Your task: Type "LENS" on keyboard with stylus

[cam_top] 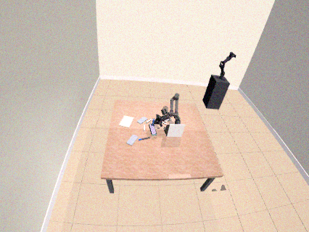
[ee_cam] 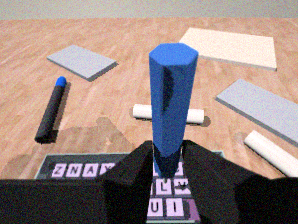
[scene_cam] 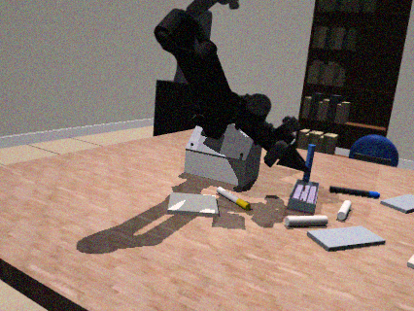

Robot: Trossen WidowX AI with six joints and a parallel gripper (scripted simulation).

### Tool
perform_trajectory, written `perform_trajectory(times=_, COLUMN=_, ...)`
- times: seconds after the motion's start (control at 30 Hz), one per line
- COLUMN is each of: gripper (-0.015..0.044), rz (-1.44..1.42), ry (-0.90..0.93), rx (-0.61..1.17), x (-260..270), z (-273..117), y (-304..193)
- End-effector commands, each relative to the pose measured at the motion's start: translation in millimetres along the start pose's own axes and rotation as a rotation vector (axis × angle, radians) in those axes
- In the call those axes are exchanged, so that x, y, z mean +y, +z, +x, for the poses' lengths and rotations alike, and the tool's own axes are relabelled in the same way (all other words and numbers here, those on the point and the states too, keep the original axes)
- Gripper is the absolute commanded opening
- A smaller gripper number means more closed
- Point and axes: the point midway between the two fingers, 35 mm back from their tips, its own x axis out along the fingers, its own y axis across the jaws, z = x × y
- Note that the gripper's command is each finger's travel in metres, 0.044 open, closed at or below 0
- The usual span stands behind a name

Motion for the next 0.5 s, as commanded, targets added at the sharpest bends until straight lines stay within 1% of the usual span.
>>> perform_trajectory(times=0.0, gripper=0.0000, rz=-0.006, ry=0.004, rx=-0.005, x=0.9, z=0.0, y=0.5)
perform_trajectory(times=0.17, gripper=0.0000, rz=-0.006, ry=0.004, rx=-0.005, x=0.9, z=0.0, y=0.5)
perform_trajectory(times=0.27, gripper=0.0079, rz=-0.006, ry=0.005, rx=-0.004, x=1.3, z=1.3, y=1.2)
perform_trajectory(times=0.47, gripper=0.0081, rz=-0.006, ry=0.005, rx=-0.004, x=1.9, z=3.5, y=0.9)
